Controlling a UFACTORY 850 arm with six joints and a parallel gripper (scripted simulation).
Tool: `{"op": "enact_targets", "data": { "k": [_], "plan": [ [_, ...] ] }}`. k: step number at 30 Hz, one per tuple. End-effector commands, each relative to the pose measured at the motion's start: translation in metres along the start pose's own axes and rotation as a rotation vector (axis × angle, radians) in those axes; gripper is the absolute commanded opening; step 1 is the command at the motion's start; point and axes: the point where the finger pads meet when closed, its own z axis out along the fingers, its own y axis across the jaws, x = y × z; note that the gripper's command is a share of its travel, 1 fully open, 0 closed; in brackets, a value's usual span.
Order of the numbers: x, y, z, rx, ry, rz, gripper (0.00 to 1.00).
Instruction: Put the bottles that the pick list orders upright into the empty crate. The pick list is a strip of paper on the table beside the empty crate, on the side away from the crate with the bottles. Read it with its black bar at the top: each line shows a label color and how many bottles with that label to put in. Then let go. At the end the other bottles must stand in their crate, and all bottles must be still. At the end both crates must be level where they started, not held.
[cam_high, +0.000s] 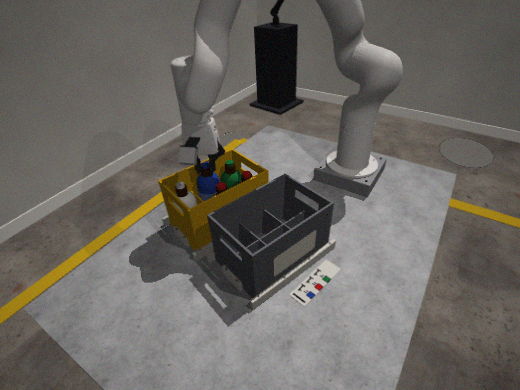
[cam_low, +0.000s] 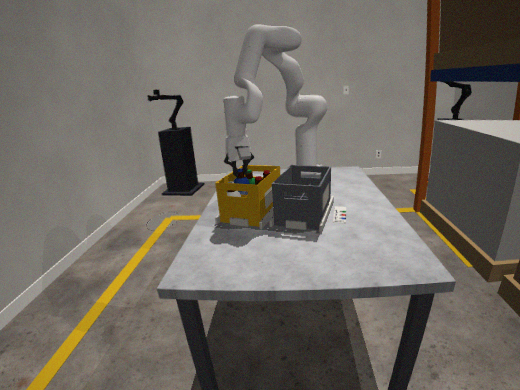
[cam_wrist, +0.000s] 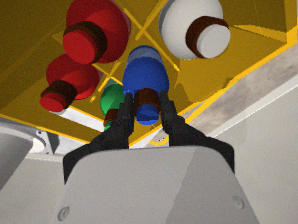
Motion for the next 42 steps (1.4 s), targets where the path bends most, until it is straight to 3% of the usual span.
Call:
{"op": "enact_targets", "data": {
  "k": [1,42],
  "plan": [
    [0.0,0.001,-0.007,-0.002,0.001,0.0,0.0],
    [0.0,0.001,-0.067,-0.002,0.001,0.0,0.0]
  ]
}}
